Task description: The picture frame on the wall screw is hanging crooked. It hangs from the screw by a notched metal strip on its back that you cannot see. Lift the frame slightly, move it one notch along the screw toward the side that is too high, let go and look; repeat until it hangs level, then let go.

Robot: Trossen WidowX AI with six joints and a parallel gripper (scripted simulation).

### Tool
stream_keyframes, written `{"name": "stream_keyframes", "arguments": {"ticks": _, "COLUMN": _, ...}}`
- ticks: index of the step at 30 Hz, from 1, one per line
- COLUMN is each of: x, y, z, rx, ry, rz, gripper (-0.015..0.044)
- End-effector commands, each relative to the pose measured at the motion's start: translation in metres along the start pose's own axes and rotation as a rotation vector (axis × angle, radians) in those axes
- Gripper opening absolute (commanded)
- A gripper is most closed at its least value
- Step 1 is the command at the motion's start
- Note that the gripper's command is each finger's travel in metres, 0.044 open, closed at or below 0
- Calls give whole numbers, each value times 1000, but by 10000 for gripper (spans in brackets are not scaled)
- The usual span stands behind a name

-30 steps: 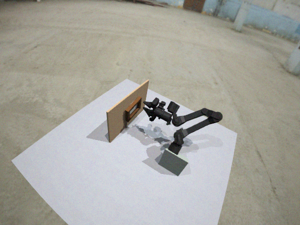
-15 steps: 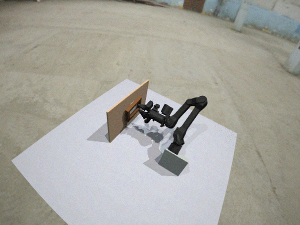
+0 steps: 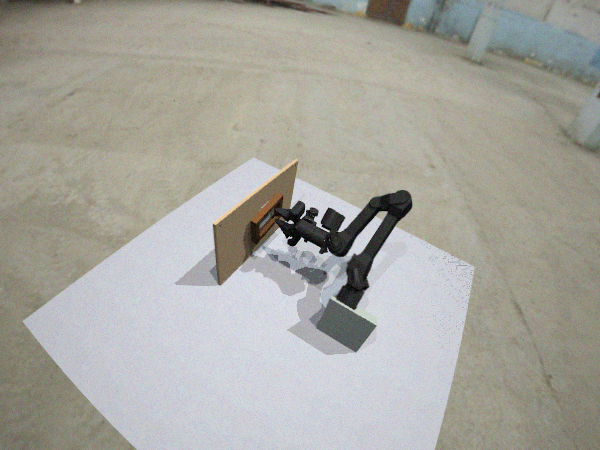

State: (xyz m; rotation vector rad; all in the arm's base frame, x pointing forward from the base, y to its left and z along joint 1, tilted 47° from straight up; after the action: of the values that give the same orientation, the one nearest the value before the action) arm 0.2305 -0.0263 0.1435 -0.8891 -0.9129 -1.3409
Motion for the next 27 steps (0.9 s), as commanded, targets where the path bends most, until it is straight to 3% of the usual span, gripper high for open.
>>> {"name": "stream_keyframes", "arguments": {"ticks": 1, "x": 2, "y": 8, "z": 0, "rx": 3, "ry": -8, "rz": -7, "gripper": 260}}
{"name": "stream_keyframes", "arguments": {"ticks": 27, "x": 2, "y": 38, "z": 1, "rx": 4, "ry": -8, "rz": -8, "gripper": 260}}
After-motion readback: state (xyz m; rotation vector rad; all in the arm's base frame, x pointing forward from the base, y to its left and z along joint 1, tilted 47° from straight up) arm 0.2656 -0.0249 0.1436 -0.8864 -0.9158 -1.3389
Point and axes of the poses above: the point midway between the two fingers, 35 mm back from their tips, its own y axis out along the fingers, its own z axis across the jaws, x = y × z, the point moved 10 cm from there along -y, back along the fingers, and after that the axes turned 11 degrees about -y, right-handed, at the moved point
